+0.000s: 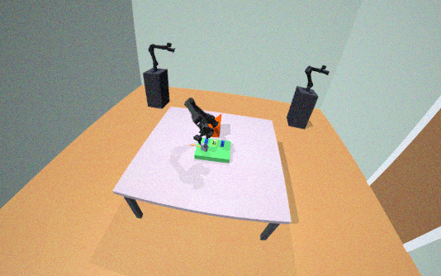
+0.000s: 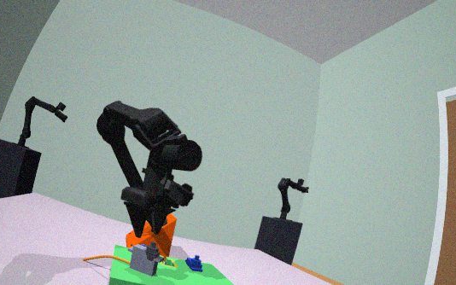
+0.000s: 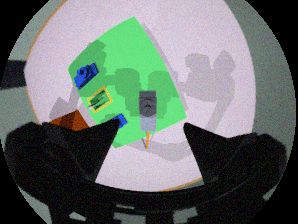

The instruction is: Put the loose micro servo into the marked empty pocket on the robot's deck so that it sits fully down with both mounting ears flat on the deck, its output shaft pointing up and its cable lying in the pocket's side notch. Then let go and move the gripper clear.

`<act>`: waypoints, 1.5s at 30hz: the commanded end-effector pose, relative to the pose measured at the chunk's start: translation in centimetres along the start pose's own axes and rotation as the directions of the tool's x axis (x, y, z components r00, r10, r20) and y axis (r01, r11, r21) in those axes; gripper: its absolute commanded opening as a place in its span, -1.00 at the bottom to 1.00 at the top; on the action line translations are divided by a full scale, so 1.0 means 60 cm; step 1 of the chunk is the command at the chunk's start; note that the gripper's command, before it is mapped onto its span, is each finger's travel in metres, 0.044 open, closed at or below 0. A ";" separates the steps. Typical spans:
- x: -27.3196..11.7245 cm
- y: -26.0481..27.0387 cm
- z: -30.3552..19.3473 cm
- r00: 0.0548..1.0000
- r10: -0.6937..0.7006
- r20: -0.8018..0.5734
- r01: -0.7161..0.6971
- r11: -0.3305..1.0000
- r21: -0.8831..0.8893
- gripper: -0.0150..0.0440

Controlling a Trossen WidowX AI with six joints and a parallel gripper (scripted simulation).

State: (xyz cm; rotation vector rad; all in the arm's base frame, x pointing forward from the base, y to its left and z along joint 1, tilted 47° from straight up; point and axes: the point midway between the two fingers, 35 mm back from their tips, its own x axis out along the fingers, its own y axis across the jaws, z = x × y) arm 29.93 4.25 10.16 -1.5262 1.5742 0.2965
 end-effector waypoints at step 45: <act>0.072 0.008 -0.024 0.999 -0.007 -0.044 0.004 0.997 -0.078 -0.07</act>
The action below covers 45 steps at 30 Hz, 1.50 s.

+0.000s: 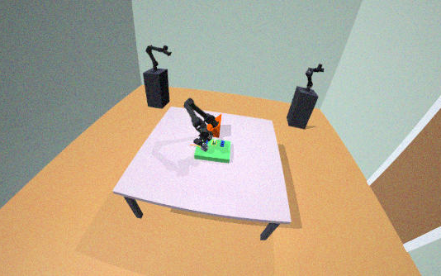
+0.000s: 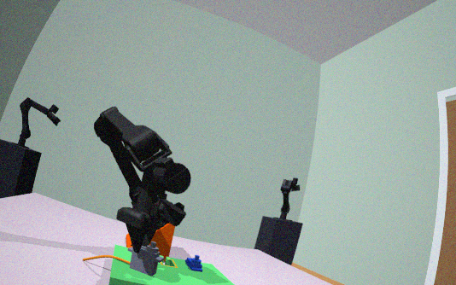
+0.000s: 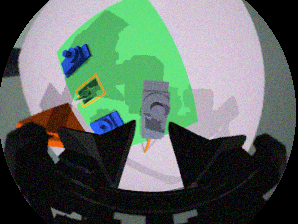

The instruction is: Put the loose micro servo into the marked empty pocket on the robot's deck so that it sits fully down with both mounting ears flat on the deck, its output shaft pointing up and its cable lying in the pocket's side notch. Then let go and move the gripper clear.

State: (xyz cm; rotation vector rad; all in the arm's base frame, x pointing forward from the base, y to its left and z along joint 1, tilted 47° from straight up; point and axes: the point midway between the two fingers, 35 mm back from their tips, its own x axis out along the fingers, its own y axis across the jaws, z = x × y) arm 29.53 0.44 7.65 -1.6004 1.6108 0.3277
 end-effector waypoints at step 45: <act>-0.050 0.053 0.085 1.000 -0.002 0.002 0.002 1.000 -0.003 -0.49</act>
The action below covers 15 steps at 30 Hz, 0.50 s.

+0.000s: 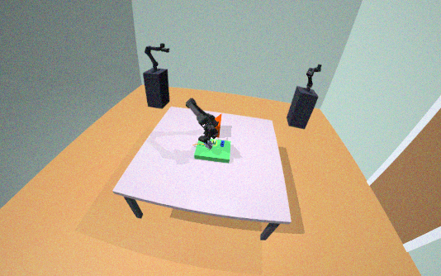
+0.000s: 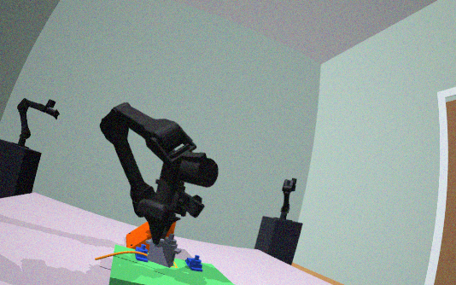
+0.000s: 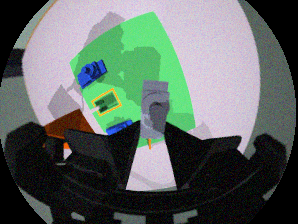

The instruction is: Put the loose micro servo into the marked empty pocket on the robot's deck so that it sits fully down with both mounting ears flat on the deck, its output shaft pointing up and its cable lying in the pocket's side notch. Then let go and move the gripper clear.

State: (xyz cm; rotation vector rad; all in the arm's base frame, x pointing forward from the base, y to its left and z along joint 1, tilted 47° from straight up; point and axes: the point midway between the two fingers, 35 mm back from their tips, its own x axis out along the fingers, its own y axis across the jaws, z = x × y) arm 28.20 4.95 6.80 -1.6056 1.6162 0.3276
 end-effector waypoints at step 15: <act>-0.004 0.039 0.079 1.000 -0.002 0.009 0.001 0.996 0.085 -0.49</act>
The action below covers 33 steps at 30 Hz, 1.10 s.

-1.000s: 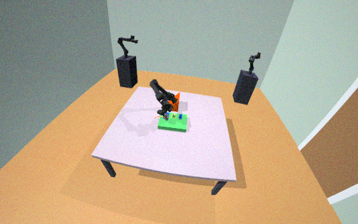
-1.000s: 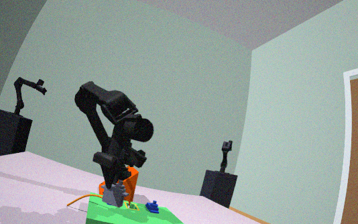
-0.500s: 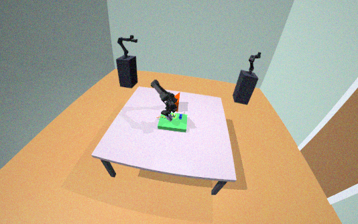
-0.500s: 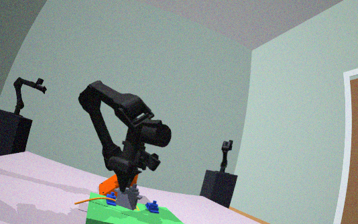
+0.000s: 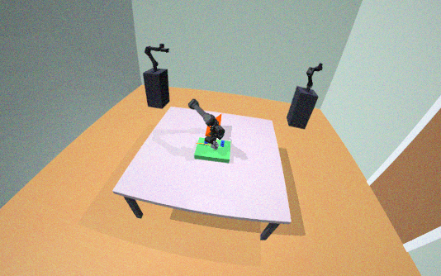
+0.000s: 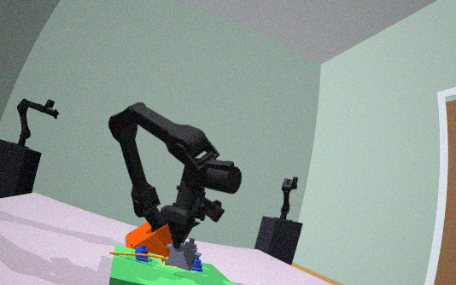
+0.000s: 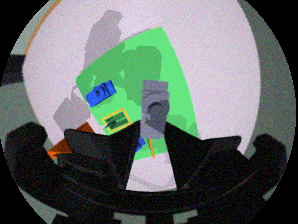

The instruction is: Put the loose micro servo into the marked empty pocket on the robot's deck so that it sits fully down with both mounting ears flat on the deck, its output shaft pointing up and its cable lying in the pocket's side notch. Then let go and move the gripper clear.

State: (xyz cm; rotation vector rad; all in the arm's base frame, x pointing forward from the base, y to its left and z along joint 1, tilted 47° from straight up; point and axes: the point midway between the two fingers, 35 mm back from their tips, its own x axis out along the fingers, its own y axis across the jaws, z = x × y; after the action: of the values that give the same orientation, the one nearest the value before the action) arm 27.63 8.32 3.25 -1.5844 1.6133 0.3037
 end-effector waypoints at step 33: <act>-0.003 0.001 0.006 1.000 -0.001 0.009 -0.007 0.470 0.883 -0.49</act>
State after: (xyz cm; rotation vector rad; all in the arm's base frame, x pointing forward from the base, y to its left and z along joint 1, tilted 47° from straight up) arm 27.71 8.53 3.17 -0.7743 1.3918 -0.4714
